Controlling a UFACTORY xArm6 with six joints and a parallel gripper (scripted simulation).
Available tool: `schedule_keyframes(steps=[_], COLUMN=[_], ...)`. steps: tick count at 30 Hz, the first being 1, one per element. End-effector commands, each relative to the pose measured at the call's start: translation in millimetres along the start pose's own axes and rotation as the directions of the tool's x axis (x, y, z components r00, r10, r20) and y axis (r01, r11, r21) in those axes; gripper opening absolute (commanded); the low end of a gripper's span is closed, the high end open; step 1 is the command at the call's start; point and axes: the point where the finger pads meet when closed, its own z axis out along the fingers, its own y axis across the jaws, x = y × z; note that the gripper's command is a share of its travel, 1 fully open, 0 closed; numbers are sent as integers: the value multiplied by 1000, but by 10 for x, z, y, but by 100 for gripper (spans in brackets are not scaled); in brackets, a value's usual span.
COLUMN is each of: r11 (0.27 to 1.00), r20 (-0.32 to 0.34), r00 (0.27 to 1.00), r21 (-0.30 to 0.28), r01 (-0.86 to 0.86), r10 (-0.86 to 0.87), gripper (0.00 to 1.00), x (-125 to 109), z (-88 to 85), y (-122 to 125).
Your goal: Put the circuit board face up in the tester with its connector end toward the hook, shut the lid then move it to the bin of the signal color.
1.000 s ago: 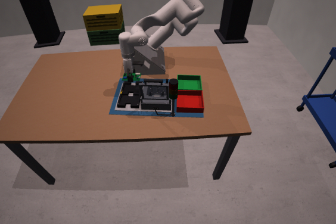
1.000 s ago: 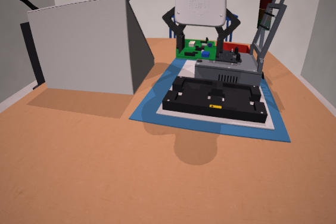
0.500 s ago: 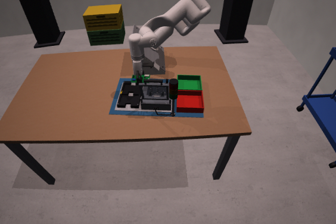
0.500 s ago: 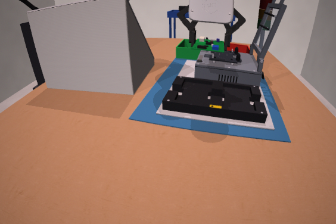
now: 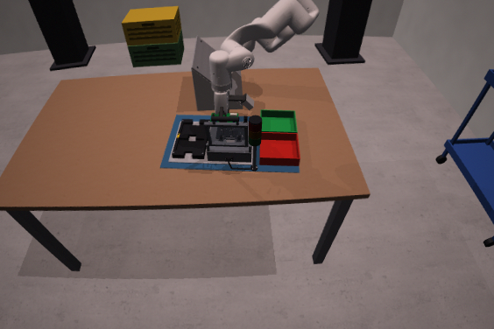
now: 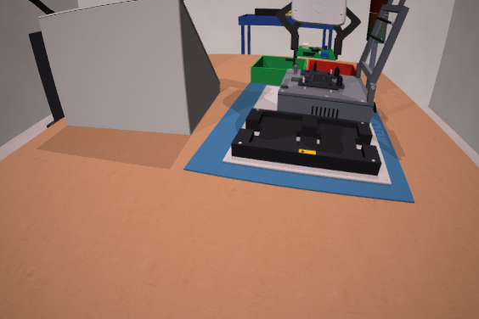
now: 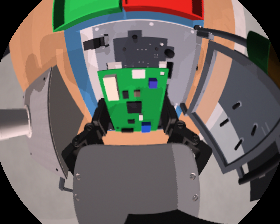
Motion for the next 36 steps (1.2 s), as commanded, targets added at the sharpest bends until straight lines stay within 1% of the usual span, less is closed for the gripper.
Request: schedule_keyframes(steps=[1, 5, 10, 36], r11=[1000, 1000, 1000, 1000], r20=[2, 2, 2, 2], r00=[1000, 1000, 1000, 1000], r21=[-2, -2, -2, -2], r01=[-1, -1, -1, -1], r10=[1, 1, 1, 1], gripper=[79, 79, 79, 79], x=[102, 196, 247, 253], z=[-21, -28, -31, -29], y=[47, 80, 98, 100])
